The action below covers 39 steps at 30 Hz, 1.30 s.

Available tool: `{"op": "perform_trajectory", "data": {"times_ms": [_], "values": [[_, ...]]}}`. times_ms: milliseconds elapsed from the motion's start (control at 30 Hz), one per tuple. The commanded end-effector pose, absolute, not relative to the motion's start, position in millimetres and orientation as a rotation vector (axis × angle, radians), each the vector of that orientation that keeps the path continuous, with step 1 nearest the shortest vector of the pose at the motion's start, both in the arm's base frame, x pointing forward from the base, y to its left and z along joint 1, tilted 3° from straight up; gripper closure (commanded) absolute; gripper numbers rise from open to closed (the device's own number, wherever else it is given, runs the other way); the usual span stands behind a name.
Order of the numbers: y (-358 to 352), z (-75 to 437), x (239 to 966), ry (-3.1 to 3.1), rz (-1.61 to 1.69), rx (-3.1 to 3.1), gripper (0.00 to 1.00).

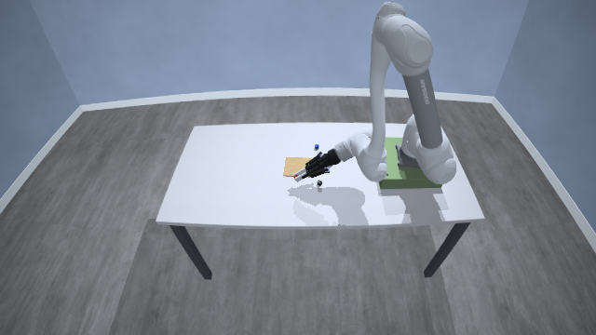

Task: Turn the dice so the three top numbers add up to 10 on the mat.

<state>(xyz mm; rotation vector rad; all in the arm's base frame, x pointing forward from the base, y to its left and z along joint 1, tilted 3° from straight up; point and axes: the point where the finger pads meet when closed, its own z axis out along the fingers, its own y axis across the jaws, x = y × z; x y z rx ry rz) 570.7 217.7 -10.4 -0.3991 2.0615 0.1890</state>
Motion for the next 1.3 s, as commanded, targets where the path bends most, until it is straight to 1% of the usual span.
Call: {"op": "perform_trajectory", "data": {"times_ms": [0, 333, 1267], "values": [[217, -23, 571, 2.060, 0.189, -0.399, 0.91], [217, -41, 571, 2.060, 0.189, -0.399, 0.91], [217, -42, 570, 2.060, 0.189, -0.399, 0.91]]}}
